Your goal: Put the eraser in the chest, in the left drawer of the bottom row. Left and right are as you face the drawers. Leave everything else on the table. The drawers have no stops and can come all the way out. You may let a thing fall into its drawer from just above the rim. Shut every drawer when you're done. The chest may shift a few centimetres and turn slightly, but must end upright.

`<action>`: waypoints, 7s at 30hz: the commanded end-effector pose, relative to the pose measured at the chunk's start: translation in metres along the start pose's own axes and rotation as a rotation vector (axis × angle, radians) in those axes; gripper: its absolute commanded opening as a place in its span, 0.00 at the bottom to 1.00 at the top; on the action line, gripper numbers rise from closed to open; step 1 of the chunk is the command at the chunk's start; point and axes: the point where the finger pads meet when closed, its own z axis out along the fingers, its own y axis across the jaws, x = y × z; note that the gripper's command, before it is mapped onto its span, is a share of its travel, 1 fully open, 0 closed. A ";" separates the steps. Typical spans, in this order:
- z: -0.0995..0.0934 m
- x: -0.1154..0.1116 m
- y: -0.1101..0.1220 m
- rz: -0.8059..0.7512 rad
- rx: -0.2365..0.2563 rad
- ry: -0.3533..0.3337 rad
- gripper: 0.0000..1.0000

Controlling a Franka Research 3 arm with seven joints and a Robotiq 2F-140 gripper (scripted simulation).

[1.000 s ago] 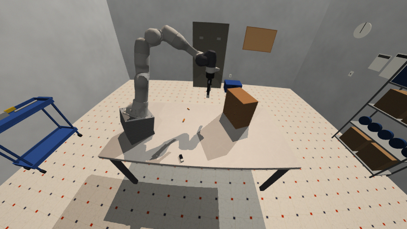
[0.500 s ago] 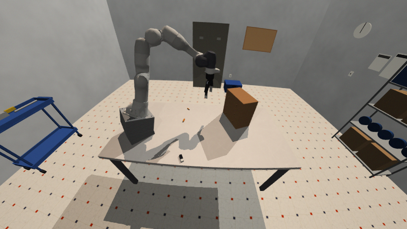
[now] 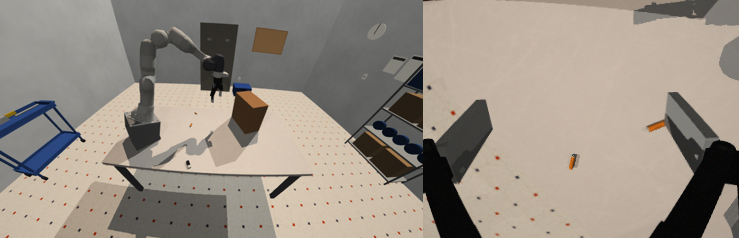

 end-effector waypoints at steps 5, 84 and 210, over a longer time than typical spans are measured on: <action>0.004 0.000 0.000 0.184 -0.003 0.010 1.00; 0.043 -0.007 0.011 1.305 0.002 0.009 1.00; 0.072 -0.013 0.023 2.201 0.006 0.008 1.00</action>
